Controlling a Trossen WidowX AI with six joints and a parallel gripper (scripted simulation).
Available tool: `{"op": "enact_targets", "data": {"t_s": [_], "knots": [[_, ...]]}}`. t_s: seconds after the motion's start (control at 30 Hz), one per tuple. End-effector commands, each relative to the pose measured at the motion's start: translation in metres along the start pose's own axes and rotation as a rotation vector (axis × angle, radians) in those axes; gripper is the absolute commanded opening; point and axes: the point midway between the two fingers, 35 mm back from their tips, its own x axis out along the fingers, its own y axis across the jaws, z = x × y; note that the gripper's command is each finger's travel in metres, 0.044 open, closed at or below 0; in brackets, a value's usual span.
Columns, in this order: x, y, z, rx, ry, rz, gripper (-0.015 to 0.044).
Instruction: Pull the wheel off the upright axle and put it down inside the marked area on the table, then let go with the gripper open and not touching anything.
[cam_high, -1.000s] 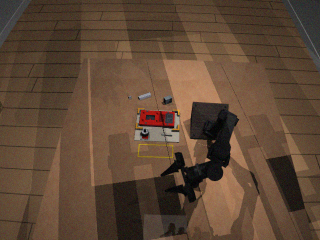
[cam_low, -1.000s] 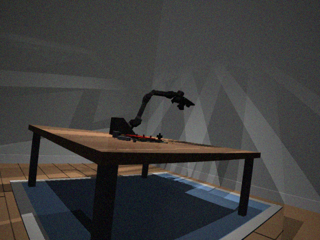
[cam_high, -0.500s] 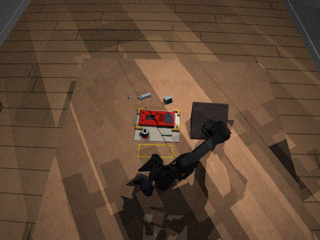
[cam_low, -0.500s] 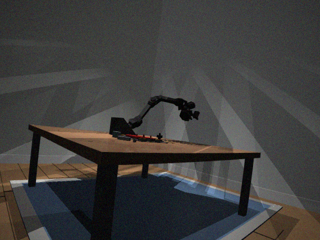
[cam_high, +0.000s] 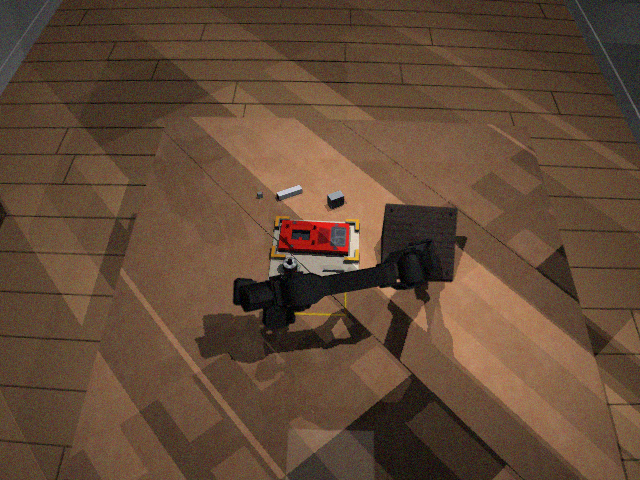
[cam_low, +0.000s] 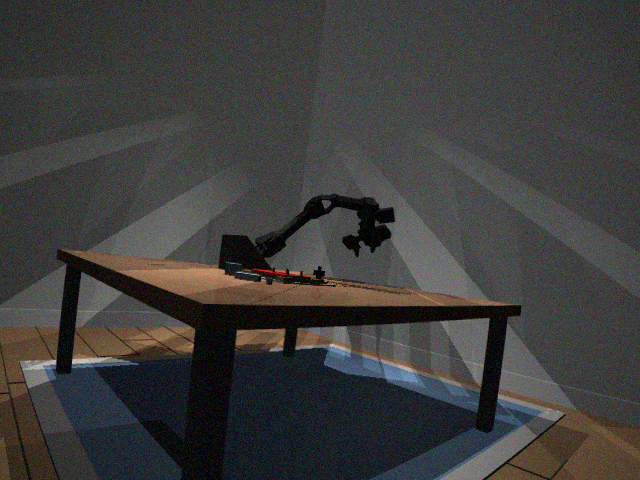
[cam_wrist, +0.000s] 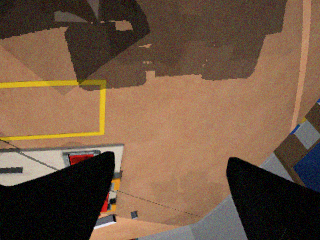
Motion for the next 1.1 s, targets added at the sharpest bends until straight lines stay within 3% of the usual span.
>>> {"op": "enact_targets", "data": {"t_s": [0.0, 0.43, 0.83, 1.07], "knots": [[0.028, 0.015, -0.045, 0.345, -0.017, 0.161, 0.03], [0.072, 0.076, -0.159, 1.604, -0.08, 0.683, 0.03], [0.071, 0.077, -0.155, 1.62, -0.081, 0.69, 0.03], [0.096, 0.085, -0.142, 1.62, -0.081, 0.689, 0.03]]}}
